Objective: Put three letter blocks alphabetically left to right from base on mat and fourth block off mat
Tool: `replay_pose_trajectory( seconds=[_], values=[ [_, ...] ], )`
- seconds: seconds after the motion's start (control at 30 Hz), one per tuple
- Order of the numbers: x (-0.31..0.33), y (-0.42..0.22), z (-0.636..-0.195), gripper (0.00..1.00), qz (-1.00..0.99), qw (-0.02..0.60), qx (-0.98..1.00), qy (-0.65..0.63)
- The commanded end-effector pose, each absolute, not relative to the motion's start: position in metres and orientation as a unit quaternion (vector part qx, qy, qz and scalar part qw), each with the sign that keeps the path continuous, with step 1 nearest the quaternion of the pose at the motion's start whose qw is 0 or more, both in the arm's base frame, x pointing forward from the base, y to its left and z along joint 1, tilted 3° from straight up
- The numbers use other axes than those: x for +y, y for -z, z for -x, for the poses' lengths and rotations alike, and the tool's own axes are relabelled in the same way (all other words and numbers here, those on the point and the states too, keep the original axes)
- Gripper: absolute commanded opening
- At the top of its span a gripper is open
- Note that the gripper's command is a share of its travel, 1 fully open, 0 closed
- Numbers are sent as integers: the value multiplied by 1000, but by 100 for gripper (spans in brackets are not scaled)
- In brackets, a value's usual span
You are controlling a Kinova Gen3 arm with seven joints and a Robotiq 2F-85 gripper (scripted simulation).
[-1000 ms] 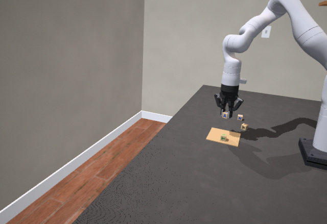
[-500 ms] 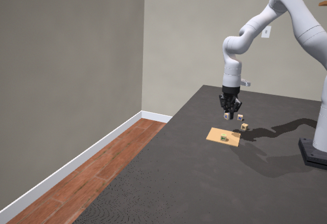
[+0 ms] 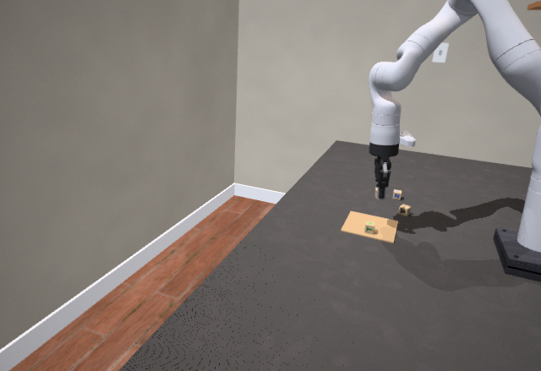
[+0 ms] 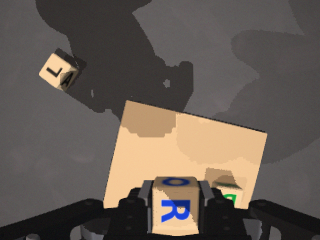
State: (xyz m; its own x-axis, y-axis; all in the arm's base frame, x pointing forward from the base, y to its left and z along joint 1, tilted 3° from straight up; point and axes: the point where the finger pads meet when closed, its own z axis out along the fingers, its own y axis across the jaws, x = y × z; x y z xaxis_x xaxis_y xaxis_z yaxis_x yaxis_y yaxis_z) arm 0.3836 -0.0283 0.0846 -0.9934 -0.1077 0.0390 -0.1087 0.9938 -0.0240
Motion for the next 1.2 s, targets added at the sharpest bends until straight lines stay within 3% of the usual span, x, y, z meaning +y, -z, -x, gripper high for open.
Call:
replay_pose_trajectory(
  seconds=[0.0, 1.17],
  values=[
    [-30, -87, -385, 21, -10, 15, -1000, -17],
    [-52, -96, -389, 21, 575, -13, -818, -10]
  ],
)
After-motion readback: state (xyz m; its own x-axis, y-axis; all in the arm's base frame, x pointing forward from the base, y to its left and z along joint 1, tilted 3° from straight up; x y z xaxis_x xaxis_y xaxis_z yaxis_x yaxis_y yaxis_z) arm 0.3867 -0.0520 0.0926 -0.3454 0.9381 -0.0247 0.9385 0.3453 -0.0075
